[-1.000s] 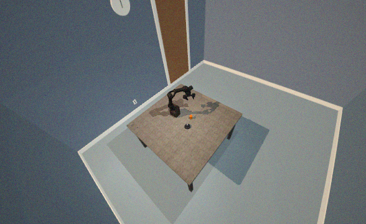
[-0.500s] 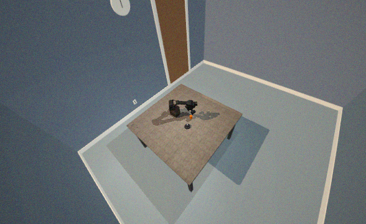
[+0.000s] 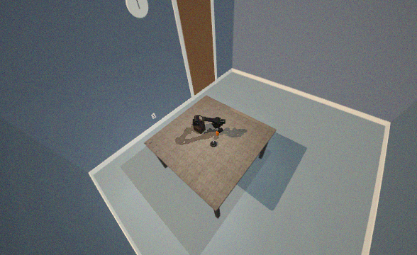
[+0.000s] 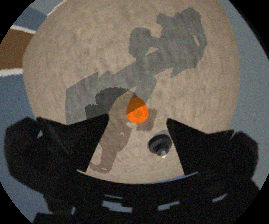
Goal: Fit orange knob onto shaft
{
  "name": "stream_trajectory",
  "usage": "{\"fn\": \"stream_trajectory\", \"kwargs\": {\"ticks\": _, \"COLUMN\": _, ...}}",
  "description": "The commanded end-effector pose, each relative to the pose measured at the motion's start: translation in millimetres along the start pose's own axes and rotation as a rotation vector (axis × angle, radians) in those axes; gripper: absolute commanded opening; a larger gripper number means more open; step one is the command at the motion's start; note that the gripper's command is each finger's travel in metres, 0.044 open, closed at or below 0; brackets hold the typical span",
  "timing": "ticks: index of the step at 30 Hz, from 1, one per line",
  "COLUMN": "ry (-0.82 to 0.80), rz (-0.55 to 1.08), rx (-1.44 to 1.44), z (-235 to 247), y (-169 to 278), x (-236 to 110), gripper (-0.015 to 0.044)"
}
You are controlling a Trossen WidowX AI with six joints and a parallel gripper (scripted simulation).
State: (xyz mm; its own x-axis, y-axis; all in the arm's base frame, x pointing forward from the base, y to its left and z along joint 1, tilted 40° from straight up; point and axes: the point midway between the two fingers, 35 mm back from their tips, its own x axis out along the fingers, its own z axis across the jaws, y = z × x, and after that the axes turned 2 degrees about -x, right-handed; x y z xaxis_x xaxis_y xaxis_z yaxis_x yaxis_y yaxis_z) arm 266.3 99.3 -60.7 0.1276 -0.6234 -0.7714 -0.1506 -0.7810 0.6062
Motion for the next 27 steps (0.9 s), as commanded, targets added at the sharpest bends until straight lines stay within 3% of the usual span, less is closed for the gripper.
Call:
{"fn": "stream_trajectory", "kwargs": {"ticks": 1, "ry": 0.000, "rz": 0.008, "rx": -0.007, "z": 1.8, "y": 0.7, "x": 7.7, "gripper": 0.0440}}
{"fn": "stream_trajectory", "kwargs": {"ticks": 27, "ry": 0.001, "rz": 0.010, "rx": -0.005, "z": 0.5, "y": 0.6, "x": 49.1, "gripper": 0.0440}}
